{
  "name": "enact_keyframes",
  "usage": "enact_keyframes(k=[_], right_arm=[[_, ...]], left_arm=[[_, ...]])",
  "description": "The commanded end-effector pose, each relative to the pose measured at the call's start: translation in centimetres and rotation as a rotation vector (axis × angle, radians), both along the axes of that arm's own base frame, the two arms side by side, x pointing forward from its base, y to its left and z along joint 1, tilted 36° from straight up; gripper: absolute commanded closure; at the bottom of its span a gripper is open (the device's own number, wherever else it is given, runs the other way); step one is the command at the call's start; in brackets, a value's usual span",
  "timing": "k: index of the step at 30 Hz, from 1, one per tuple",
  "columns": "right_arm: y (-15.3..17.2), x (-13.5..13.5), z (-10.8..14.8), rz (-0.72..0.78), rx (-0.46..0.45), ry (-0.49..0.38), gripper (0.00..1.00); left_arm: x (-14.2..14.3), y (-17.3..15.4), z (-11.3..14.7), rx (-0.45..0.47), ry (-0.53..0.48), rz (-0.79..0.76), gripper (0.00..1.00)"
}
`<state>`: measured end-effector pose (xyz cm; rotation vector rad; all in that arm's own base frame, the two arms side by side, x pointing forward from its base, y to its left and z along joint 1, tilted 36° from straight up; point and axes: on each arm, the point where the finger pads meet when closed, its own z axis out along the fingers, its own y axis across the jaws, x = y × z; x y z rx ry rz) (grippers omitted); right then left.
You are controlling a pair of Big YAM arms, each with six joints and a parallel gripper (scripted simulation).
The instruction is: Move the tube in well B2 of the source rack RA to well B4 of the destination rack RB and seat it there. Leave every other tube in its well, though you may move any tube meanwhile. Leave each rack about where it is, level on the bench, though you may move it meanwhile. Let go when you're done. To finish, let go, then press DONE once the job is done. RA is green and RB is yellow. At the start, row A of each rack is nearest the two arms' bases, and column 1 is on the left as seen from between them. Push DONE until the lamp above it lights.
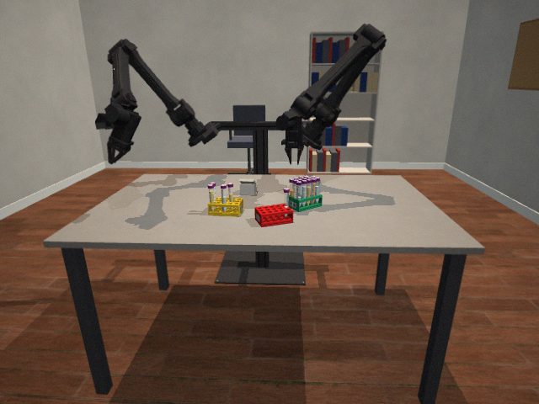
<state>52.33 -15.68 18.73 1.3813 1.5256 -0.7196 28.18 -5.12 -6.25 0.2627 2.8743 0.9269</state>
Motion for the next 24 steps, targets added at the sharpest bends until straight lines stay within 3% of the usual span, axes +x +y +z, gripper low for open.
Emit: enact_keyframes(k=[1, 16, 20, 24], right_arm=[[0.2, 0.7, 1.2, 0.003, -0.001, -0.029, 0.7], [0.2, 0.7, 1.2, 0.003, -0.001, -0.029, 0.7], [0.2, 0.7, 1.2, 0.003, -0.001, -0.029, 0.7], [0.2, 0.7, 1.2, 0.003, -0.001, -0.029, 0.7]], left_arm=[[-0.2, 1.4, 1.1, -0.014, -0.016, -0.005, 0.7], [-4.4, 6.0, 3.4, -0.008, -0.006, -0.005, 0.7], [-2.9, 5.0, 3.4, -0.013, -0.013, -0.016, 0.7], [-3.4, 4.5, 3.0, -0.012, -0.009, -0.034, 0.7]])
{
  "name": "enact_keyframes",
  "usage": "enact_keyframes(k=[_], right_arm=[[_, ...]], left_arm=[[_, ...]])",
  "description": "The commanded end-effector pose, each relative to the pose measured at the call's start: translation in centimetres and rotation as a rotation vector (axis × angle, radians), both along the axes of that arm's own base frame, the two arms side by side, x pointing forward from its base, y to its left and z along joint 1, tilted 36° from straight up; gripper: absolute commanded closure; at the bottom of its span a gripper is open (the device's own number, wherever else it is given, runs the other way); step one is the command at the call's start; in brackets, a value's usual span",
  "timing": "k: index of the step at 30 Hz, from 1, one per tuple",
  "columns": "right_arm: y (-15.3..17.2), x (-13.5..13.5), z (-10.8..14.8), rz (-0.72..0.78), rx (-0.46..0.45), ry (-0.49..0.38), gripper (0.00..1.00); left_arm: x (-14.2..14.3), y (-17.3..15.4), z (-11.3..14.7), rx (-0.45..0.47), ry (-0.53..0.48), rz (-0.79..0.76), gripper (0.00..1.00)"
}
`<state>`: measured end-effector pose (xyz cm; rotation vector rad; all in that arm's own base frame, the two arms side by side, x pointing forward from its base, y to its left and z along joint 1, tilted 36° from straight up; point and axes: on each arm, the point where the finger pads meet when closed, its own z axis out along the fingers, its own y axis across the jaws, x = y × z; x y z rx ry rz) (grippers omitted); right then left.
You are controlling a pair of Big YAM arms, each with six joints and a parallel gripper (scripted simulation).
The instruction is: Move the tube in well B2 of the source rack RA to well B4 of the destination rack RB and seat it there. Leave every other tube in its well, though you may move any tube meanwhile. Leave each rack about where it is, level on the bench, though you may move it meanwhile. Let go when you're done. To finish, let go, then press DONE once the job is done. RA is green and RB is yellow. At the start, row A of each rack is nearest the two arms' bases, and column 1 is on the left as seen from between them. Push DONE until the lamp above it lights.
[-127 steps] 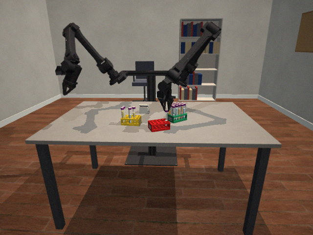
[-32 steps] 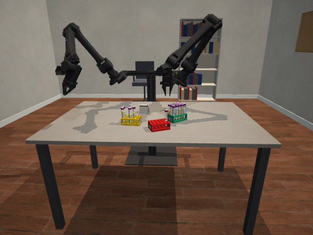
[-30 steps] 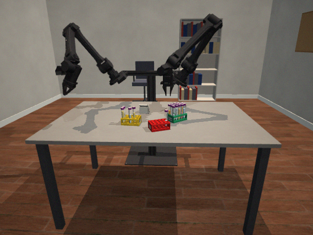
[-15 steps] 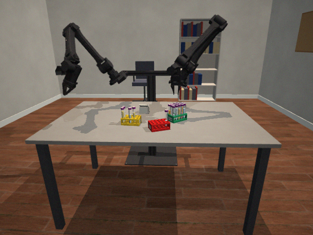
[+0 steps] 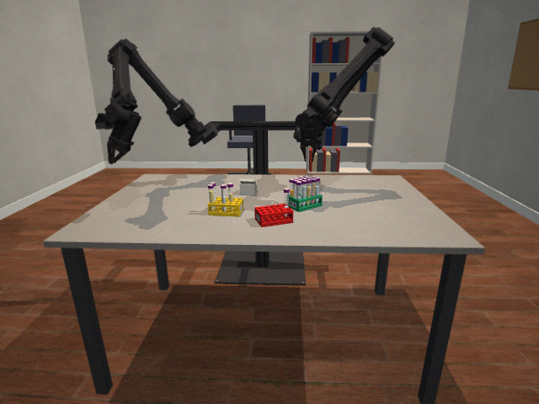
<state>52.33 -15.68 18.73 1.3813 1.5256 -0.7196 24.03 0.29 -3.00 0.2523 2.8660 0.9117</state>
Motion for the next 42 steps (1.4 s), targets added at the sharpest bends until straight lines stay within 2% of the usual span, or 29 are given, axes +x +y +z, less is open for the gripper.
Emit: enact_keyframes(k=[1, 9, 13, 42], right_arm=[[0.2, 0.7, 1.2, 0.003, -0.001, -0.029, 0.7], [0.2, 0.7, 1.2, 0.003, -0.001, -0.029, 0.7], [0.2, 0.7, 1.2, 0.003, -0.001, -0.029, 0.7], [0.2, 0.7, 1.2, 0.003, -0.001, -0.029, 0.7]], left_arm=[[0.8, -0.9, -0.3, -0.002, 0.005, -0.036, 0.7], [1.7, -1.6, -0.2, -0.012, -0.021, -0.018, 0.7], [0.1, 0.4, -1.5, 0.008, 0.023, -0.007, 0.7], [0.8, 2.9, -5.4, 0.009, 0.025, -0.007, 0.7]])
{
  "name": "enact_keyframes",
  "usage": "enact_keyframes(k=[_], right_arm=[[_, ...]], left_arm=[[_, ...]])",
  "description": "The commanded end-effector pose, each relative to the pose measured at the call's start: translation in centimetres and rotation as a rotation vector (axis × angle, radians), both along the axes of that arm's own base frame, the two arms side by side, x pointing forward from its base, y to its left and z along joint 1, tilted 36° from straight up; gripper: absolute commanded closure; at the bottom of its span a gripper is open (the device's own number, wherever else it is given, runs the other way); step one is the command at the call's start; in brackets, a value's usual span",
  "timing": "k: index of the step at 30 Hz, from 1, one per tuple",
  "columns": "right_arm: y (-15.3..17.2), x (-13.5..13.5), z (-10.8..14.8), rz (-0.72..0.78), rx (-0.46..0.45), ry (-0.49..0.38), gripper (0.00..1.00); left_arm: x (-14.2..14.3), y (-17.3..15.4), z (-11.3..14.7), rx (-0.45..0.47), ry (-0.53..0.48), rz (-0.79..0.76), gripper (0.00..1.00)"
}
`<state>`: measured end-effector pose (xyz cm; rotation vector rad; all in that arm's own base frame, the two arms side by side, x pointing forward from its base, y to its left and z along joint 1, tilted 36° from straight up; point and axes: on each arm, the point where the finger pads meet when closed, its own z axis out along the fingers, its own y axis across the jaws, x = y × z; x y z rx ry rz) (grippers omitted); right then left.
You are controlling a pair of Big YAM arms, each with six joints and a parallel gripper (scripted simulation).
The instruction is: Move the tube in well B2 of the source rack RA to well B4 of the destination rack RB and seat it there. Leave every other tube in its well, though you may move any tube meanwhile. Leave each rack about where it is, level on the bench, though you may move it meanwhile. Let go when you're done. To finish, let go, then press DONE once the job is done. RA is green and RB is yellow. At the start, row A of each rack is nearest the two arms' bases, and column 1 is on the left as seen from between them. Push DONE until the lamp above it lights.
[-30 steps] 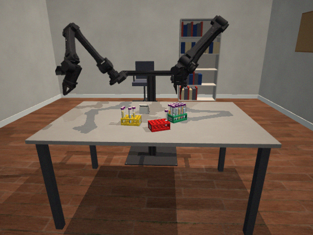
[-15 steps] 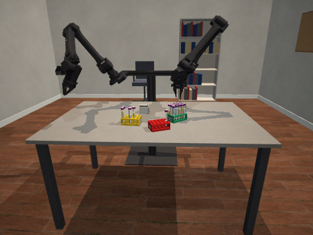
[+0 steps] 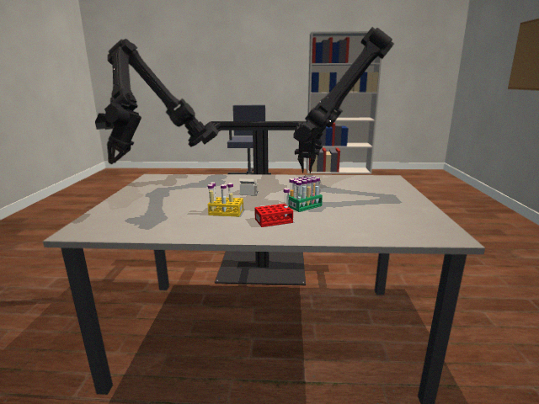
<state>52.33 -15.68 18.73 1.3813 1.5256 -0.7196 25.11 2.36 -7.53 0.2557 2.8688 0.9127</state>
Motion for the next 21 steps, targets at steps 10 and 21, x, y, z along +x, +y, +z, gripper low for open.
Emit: enact_keyframes(k=[10, 21], right_arm=[[0.18, 0.71, 1.18, 0.003, -0.001, -0.029, 0.7], [0.18, 0.71, 1.18, 0.003, -0.001, -0.029, 0.7]], left_arm=[[-0.06, 0.95, -1.06, 0.007, 0.018, -0.006, 0.7], [-0.36, 1.22, -1.34, 0.008, 0.022, -0.006, 0.7]])
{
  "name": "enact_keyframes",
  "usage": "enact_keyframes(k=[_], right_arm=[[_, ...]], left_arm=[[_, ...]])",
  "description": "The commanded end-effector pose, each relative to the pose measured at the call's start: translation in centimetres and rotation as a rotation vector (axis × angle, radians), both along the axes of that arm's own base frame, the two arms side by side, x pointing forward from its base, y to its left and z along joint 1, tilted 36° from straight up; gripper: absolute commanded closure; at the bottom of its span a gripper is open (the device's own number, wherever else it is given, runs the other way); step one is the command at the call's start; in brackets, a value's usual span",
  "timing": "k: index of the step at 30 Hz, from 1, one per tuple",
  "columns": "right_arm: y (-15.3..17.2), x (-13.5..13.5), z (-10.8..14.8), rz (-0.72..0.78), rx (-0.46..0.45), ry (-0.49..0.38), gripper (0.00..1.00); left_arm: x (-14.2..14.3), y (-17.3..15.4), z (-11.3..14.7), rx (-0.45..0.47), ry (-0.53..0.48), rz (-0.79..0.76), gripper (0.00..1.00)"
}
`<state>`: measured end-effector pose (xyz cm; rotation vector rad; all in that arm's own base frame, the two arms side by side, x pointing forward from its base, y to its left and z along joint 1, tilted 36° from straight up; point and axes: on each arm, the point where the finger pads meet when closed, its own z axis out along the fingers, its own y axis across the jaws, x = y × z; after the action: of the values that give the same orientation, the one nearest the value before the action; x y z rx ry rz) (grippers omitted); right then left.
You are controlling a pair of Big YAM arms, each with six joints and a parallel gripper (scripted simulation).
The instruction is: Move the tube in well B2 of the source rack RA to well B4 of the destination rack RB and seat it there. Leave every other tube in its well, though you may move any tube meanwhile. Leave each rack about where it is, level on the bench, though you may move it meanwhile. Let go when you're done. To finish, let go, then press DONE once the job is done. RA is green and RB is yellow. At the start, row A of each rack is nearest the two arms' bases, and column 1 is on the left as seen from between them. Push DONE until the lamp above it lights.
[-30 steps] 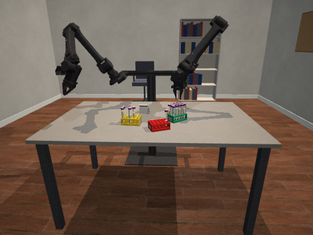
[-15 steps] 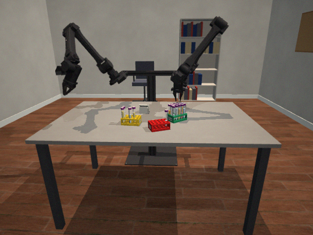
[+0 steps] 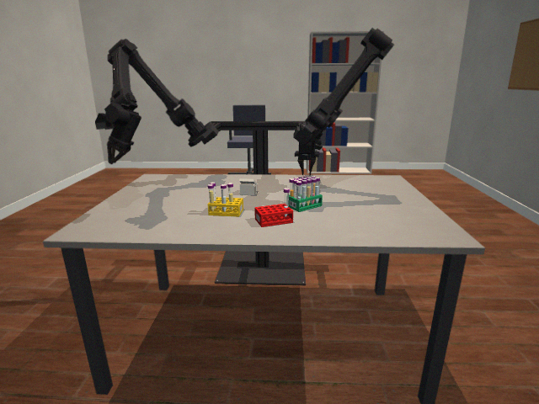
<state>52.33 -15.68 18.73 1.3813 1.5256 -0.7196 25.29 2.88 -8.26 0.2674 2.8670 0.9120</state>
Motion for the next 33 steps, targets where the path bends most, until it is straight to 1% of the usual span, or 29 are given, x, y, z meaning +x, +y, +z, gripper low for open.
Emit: enact_keyframes(k=[1, 33], right_arm=[[0.18, 0.71, 1.18, 0.003, -0.001, -0.029, 0.7], [0.18, 0.71, 1.18, 0.003, -0.001, -0.029, 0.7]], left_arm=[[-0.55, 0.73, -0.64, 0.008, 0.02, 0.002, 0.7], [-0.21, 1.29, -1.48, 0.007, 0.017, 0.002, 0.7]])
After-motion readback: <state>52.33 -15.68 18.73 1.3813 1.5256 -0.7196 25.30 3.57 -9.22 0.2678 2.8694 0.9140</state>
